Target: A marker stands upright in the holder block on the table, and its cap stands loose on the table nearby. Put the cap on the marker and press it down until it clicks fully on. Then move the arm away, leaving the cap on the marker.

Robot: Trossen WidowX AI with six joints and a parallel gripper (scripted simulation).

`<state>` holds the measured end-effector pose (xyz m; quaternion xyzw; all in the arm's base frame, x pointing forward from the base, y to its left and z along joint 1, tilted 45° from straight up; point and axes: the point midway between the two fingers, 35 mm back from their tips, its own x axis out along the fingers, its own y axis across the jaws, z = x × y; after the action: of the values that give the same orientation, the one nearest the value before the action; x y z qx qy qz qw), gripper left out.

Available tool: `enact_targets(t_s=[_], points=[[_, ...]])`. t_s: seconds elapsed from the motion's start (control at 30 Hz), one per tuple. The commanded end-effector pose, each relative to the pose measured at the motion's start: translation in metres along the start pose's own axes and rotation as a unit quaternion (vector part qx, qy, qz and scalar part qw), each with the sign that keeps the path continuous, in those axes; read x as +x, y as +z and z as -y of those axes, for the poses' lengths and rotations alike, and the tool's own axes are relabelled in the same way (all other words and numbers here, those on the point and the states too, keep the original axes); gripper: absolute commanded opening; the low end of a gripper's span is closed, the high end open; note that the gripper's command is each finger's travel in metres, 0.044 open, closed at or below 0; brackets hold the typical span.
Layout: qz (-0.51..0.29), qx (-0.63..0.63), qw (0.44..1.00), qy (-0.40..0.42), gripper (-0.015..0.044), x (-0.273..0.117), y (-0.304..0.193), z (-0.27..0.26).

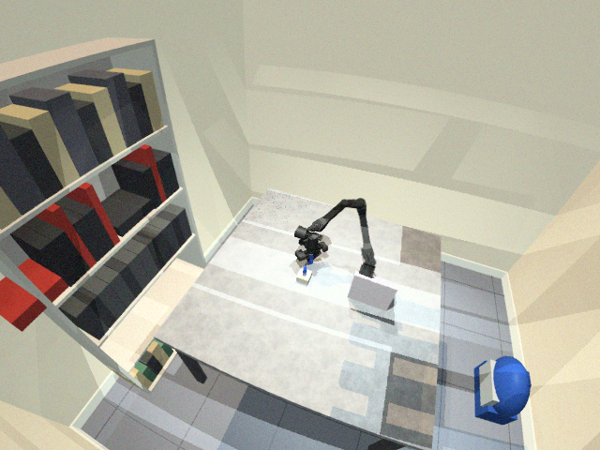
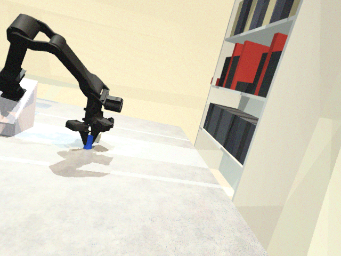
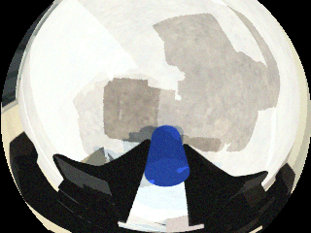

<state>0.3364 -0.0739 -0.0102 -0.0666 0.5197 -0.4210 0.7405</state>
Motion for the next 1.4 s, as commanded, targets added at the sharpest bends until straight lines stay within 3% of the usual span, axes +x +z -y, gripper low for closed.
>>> enact_targets(t_s=[0.0, 0.73, 1.37], points=[[-0.001, -0.003, 1.0, -0.001, 0.001, -0.003, 0.0, 0.0], [-0.001, -0.003, 1.0, -0.001, 0.0, -0.06, 0.0, -0.001], [-0.007, -0.005, 1.0, 0.008, 0.0, -0.094, -0.038, -0.053]])
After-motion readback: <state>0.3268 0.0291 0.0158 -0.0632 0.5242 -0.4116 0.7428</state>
